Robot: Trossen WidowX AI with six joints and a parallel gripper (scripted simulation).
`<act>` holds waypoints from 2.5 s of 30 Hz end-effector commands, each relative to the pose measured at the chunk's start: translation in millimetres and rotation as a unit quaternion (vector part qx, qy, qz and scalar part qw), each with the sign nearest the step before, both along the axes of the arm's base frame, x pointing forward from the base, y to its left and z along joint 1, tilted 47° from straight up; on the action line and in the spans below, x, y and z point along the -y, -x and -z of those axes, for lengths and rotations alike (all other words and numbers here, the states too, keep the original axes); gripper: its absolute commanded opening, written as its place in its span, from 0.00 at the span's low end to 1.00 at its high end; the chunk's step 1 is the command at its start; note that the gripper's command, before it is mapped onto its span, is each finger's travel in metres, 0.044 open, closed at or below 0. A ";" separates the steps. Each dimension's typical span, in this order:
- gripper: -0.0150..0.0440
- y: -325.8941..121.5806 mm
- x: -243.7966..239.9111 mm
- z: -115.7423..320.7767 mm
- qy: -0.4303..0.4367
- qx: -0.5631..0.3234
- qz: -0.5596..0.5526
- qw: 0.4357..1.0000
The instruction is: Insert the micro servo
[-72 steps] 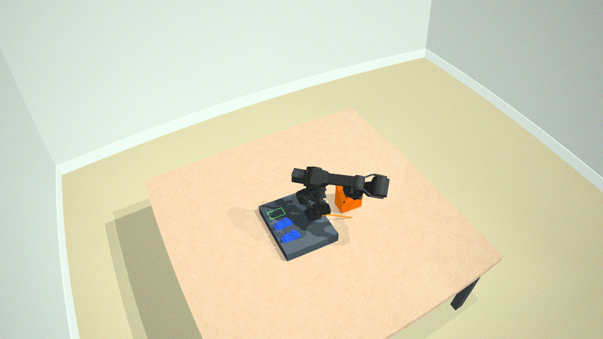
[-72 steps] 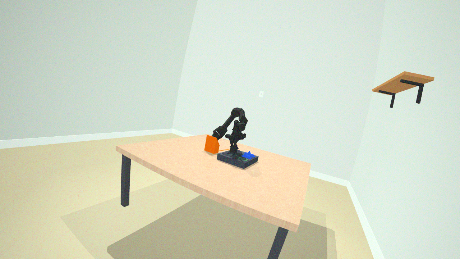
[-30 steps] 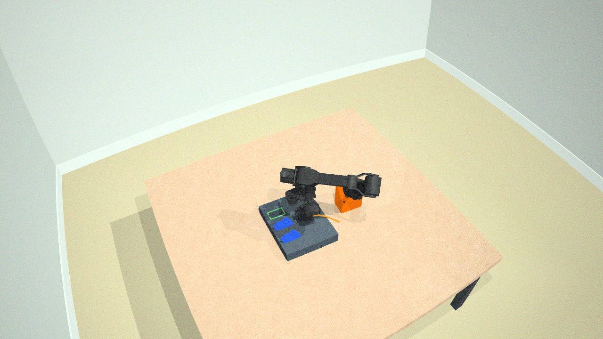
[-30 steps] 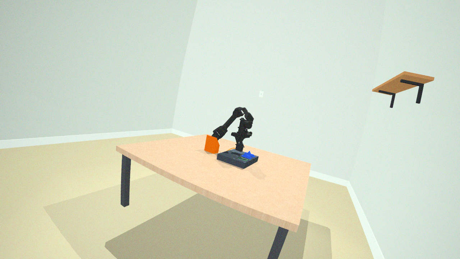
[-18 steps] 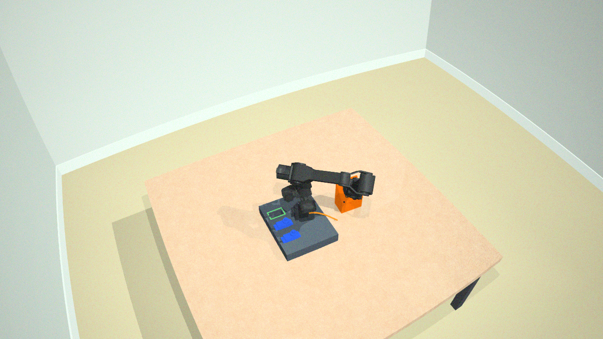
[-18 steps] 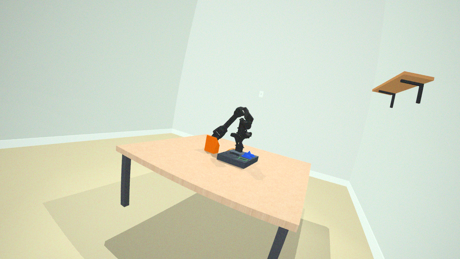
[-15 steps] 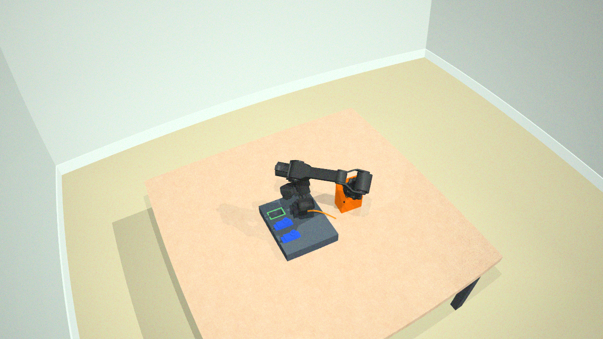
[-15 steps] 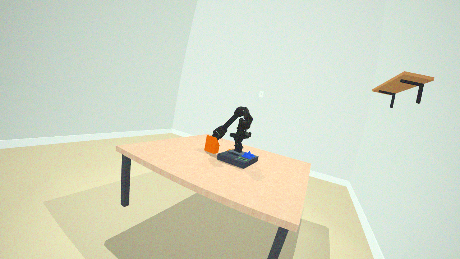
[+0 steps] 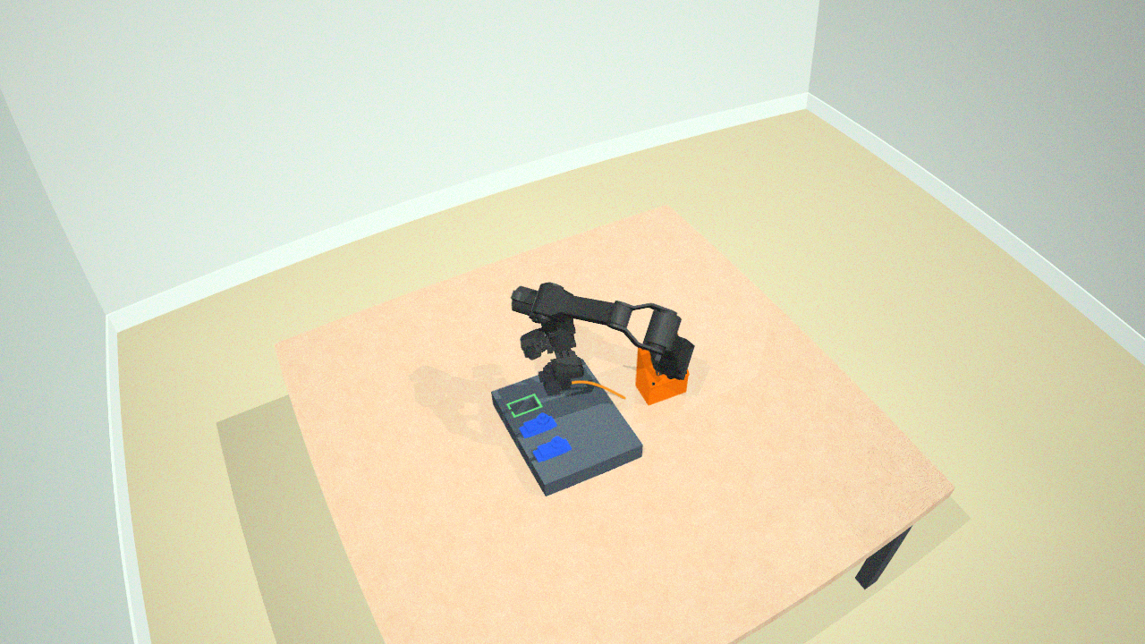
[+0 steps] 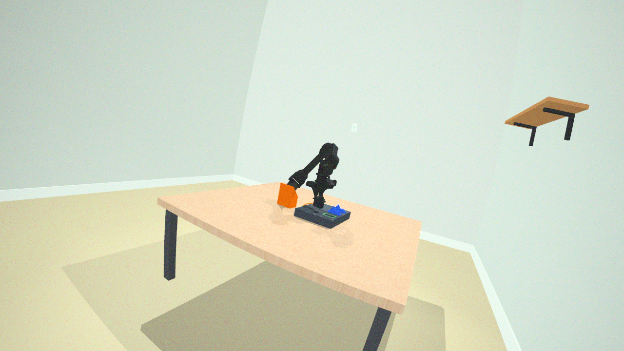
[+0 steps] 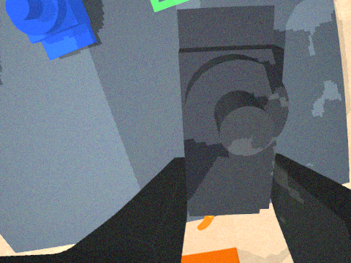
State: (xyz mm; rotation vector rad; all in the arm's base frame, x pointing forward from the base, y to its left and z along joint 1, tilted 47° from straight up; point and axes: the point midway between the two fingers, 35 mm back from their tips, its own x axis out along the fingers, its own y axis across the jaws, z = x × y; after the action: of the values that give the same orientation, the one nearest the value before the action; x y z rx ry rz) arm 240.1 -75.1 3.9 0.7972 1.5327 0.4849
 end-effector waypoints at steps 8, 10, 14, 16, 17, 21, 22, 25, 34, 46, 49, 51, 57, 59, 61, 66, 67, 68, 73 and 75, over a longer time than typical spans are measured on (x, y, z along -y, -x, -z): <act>0.25 -2.3 6.5 2.7 0.004 -0.061 0.062 0.996; 0.25 -2.3 6.5 2.7 0.003 -0.086 0.086 0.993; 0.25 -2.3 6.5 2.7 0.002 -0.135 0.133 0.982; 0.25 -2.3 6.5 2.7 0.001 -0.160 0.157 0.975; 0.25 -2.3 6.5 2.7 0.000 -0.172 0.168 0.971; 0.25 -2.3 6.5 2.7 -0.001 -0.220 0.214 0.952; 0.25 -2.3 6.5 2.7 -0.002 -0.232 0.225 0.946; 0.25 -2.3 6.5 2.7 -0.003 -0.267 0.259 0.928; 0.25 -1.8 6.7 2.6 -0.003 -0.365 0.352 0.862; 0.25 -1.9 6.7 2.6 -0.008 -0.485 0.468 0.738; 0.25 -1.9 6.7 2.6 -0.009 -0.513 0.494 0.702; 0.25 -1.9 6.6 2.6 -0.010 -0.530 0.510 0.677; 0.25 -2.0 6.6 2.7 -0.013 -0.578 0.556 0.597; 0.25 -2.0 6.6 2.7 -0.013 -0.593 0.570 0.569; 0.25 -2.0 6.6 2.7 -0.014 -0.607 0.583 0.540; 0.25 -2.1 6.6 2.7 -0.016 -0.639 0.613 0.465; 0.25 -2.1 6.6 2.7 -0.016 -0.644 0.618 0.450; 0.25 -2.1 6.6 2.7 -0.017 -0.650 0.624 0.434; 0.25 -2.1 6.6 2.7 -0.018 -0.675 0.647 0.354; 0.25 -2.1 6.6 2.7 -0.019 -0.684 0.655 0.322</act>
State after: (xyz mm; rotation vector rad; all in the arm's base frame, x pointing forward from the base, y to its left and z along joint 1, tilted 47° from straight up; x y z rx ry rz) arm 241.9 -80.6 1.2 2.3550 1.4769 -1.7824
